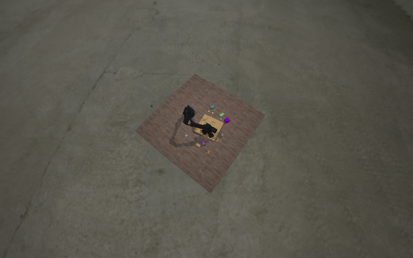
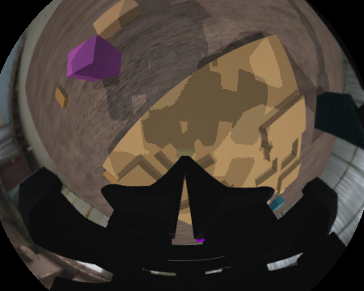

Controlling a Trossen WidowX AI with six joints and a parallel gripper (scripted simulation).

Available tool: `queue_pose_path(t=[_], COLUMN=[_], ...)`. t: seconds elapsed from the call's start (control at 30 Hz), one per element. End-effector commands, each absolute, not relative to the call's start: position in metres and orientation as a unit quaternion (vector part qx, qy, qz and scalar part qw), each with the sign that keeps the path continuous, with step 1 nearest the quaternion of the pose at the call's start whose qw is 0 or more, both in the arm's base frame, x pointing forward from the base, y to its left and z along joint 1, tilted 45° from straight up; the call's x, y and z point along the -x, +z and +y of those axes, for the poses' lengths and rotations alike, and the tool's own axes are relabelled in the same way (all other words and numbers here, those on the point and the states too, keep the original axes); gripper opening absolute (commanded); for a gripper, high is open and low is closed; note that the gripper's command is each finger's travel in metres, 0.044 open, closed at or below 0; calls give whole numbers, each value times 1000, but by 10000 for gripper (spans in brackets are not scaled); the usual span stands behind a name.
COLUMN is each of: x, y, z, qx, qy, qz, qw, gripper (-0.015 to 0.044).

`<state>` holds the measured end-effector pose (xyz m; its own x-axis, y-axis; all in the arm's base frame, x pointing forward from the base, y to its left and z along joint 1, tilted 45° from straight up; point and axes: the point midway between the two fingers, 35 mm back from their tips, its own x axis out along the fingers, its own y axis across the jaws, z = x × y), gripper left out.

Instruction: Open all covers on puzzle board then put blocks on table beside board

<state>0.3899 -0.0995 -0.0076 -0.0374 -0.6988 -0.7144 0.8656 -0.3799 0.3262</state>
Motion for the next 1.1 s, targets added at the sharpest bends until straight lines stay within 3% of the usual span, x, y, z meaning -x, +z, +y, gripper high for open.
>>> queue_pose_path(t=[0.0, 1.07], x=[-390, -390], y=[-7, -7], z=[-102, -99], qx=[-424, -425], qy=[-714, -714], qz=[96, 98], qw=[549, 548], gripper=[0, 0])
